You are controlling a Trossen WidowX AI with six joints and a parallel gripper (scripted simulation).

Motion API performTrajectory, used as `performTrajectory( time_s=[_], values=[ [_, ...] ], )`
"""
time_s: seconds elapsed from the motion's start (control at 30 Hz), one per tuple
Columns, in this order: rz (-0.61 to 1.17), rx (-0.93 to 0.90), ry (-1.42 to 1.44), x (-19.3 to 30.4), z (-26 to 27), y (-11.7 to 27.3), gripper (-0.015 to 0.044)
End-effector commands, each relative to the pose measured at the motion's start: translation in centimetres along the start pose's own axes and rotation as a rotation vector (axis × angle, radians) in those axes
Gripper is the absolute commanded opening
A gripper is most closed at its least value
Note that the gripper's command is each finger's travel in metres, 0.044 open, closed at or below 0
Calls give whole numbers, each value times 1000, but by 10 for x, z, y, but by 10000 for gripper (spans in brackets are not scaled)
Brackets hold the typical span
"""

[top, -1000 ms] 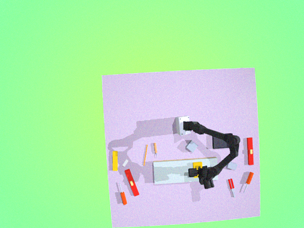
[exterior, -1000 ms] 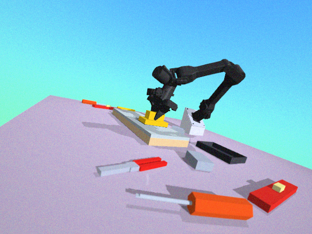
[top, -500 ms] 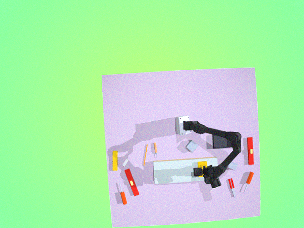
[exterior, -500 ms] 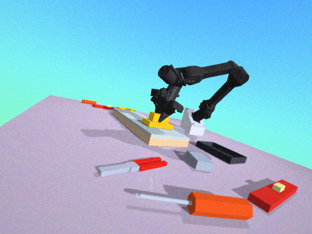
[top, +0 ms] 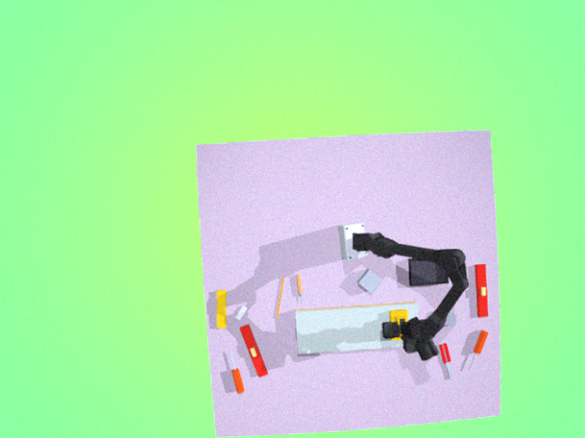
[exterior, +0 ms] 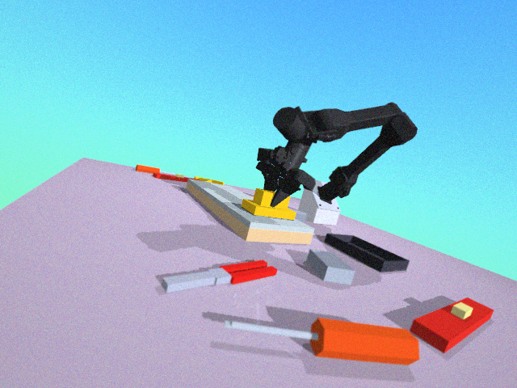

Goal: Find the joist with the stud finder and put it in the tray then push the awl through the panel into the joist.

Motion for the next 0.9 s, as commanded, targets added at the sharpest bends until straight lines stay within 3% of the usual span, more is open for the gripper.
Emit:
performTrajectory(
  time_s=[0.0, 0.87],
  values=[
    [3, -14, 10, 1, 17, 0, 0],
    [3, -14, 10, 1, 15, 0, 0]
  ],
)
Point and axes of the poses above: the point midway between the two fingers, 35 mm back from their tips, its own y axis back along the fingers, its own z axis across the jaws, x = y × z, the point moved 6 cm from there along y, back along the fingers, and after that the axes turned 1 degree about y, right-handed, at the moved point
